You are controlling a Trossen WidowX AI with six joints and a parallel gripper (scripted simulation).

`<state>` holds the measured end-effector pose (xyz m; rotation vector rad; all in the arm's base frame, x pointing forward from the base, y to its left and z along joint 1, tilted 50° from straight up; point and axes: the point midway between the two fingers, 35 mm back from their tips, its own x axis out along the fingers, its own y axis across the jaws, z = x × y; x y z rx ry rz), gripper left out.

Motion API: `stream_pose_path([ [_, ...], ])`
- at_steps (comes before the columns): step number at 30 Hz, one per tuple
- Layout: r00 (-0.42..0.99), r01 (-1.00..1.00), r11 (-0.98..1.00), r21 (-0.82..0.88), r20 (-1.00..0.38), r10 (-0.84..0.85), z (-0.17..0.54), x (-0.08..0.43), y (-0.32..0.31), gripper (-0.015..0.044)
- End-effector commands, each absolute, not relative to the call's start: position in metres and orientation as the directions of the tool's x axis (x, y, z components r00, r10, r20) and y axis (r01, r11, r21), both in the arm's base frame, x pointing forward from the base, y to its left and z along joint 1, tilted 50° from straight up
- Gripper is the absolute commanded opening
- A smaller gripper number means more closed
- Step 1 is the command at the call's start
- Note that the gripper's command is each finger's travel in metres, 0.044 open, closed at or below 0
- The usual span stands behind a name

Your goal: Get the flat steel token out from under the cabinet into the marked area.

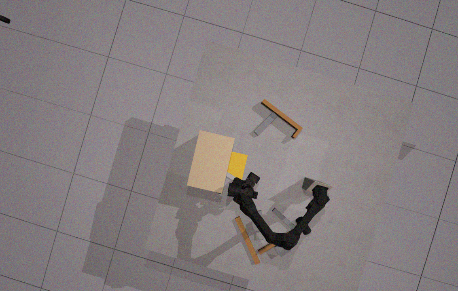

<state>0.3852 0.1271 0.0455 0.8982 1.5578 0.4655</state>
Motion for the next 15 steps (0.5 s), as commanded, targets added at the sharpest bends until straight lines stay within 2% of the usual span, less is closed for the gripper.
stream_pose_path([
  [1, 0.021, 0.275, 0.619, 0.736, -0.648, 0.761, 0.044, 0.391, 0.126, 0.0000],
  [15, 0.020, 0.275, 0.620, 0.735, -0.649, 0.761, 0.033, 0.387, 0.118, 0.0000],
])
